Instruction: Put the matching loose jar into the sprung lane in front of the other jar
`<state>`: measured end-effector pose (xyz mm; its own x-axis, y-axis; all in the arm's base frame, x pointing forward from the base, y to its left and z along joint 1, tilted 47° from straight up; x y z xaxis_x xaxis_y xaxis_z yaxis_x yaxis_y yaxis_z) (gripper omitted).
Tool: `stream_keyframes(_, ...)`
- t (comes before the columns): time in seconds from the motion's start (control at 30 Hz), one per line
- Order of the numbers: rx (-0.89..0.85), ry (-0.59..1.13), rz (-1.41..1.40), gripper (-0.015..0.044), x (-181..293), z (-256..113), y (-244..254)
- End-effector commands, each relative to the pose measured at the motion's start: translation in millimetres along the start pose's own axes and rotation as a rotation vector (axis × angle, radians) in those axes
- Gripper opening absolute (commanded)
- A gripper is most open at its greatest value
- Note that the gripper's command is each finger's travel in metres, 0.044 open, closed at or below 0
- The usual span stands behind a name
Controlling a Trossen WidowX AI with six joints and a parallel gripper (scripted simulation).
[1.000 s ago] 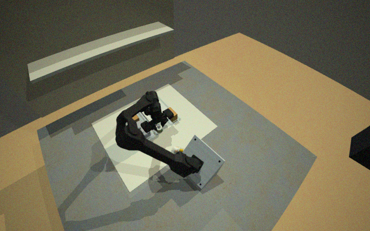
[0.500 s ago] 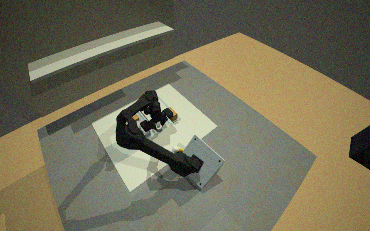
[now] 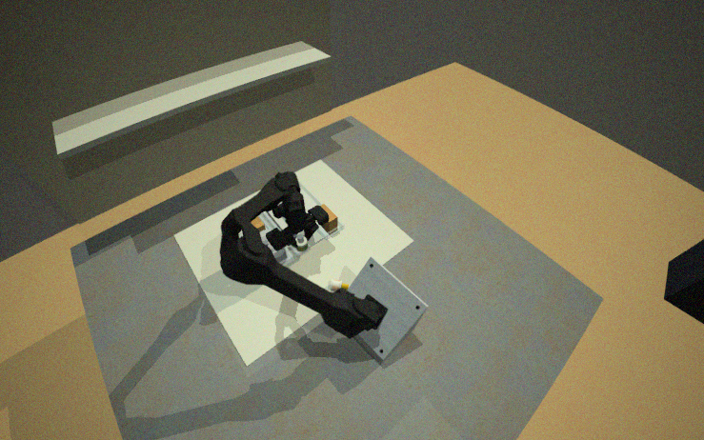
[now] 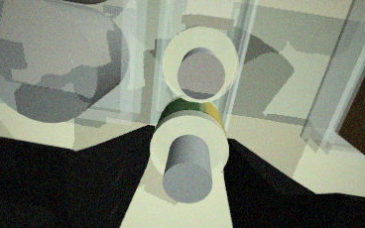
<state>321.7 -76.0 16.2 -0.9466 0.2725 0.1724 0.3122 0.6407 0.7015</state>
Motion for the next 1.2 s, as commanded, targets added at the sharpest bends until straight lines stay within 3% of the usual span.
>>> stream_keyframes(0.0, -0.005, -0.026, -0.013, 0.0, -9, -5, 3)
stream_keyframes(1.17, -0.005, -0.026, -0.013, 0.0, -19, -8, 6)
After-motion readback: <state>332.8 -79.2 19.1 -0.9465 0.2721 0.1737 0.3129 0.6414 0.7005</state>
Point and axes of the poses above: the point midway between the two fingers, 35 mm back from their tips, its own z axis out along the fingers, its own y axis across the jaws, x = y × z, the point moved 6 cm from there along -z, back along the fingers, and after that the axes turned 10 degrees about z, right-handed, at the moved point
